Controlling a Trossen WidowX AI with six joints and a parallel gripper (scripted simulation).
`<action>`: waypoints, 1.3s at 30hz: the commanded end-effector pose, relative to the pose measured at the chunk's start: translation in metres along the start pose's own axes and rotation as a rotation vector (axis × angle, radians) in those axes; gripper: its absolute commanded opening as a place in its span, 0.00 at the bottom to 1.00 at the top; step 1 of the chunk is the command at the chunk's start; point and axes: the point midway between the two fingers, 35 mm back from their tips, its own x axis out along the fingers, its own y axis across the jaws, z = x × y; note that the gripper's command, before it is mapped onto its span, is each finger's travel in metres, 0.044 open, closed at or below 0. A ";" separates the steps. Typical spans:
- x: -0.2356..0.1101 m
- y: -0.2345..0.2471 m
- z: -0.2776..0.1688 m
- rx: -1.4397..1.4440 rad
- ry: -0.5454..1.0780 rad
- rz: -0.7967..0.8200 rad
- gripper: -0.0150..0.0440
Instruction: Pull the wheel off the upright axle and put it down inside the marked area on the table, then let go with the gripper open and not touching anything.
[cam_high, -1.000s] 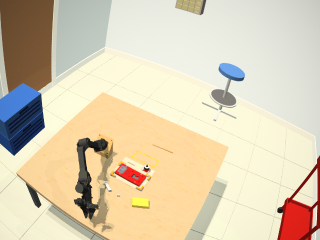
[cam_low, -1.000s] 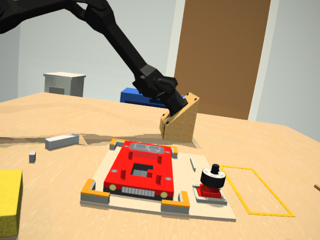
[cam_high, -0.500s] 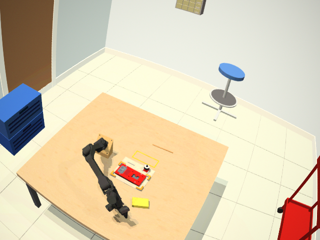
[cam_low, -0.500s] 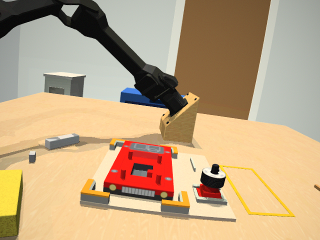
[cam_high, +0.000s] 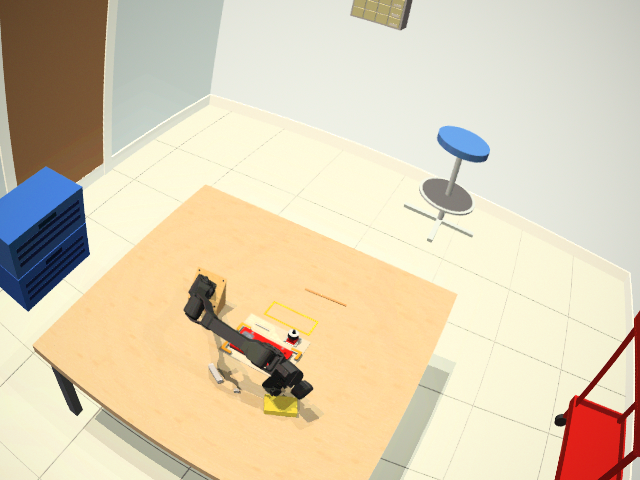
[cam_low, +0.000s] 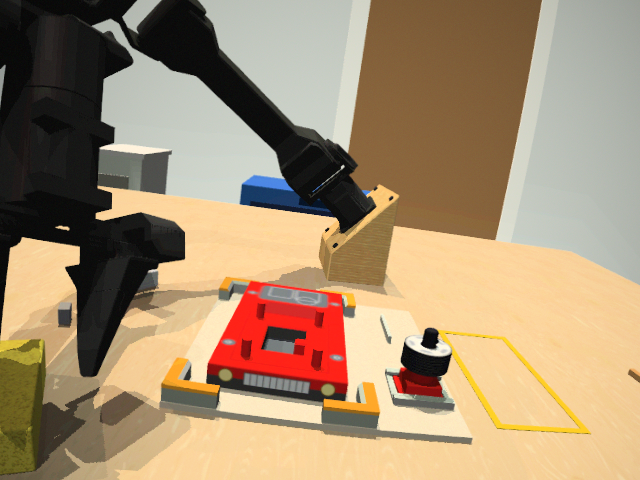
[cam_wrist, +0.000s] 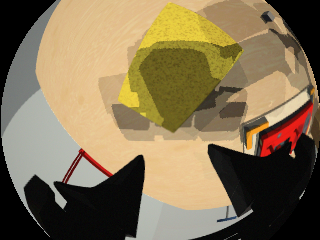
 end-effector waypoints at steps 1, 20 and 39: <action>0.005 -0.037 -0.058 -0.046 0.009 -0.132 0.76; -0.049 -0.199 -0.209 -0.422 -0.273 -0.380 0.76; -0.015 -0.207 -0.188 -0.422 -0.272 -0.380 0.76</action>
